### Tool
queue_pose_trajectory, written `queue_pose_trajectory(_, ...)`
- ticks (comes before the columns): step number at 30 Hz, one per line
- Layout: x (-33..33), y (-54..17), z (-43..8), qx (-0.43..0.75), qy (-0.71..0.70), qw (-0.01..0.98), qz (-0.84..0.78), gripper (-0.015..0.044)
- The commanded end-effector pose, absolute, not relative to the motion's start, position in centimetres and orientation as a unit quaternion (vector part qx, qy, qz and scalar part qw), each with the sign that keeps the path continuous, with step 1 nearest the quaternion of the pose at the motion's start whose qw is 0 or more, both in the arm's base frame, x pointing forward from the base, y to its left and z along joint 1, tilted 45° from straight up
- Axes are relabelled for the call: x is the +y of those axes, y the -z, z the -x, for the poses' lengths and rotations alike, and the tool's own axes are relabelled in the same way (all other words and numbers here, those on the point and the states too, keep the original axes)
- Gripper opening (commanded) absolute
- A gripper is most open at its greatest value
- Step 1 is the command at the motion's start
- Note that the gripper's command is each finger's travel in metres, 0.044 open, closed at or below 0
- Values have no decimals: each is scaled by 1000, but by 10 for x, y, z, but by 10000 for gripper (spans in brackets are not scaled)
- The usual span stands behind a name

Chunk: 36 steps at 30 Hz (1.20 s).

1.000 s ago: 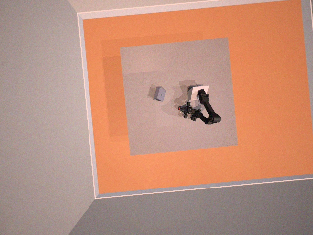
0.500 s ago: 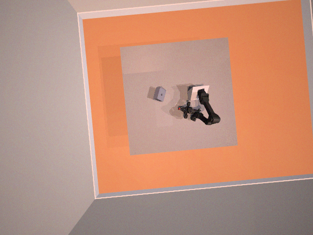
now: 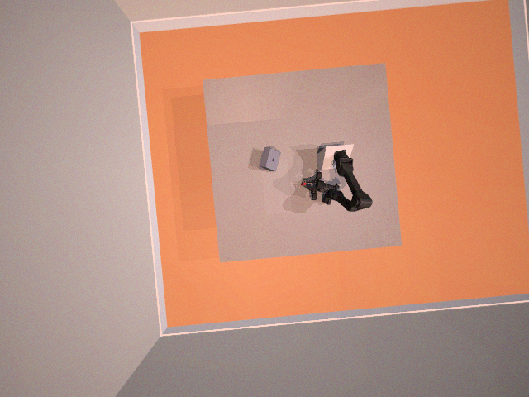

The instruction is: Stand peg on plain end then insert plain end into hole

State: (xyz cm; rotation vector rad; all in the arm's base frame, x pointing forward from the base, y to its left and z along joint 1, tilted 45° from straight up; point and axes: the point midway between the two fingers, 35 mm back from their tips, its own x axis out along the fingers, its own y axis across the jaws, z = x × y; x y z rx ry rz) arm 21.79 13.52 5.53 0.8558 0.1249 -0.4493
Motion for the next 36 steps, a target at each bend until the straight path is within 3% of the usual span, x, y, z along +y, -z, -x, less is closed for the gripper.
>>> queue_pose_trajectory(1,135,-55,-218,60,216,884,-411,130)
queue_pose_trajectory(35,135,-55,-218,60,216,884,-411,130)
queue_pose_trajectory(36,135,-55,-218,60,216,884,-411,156)
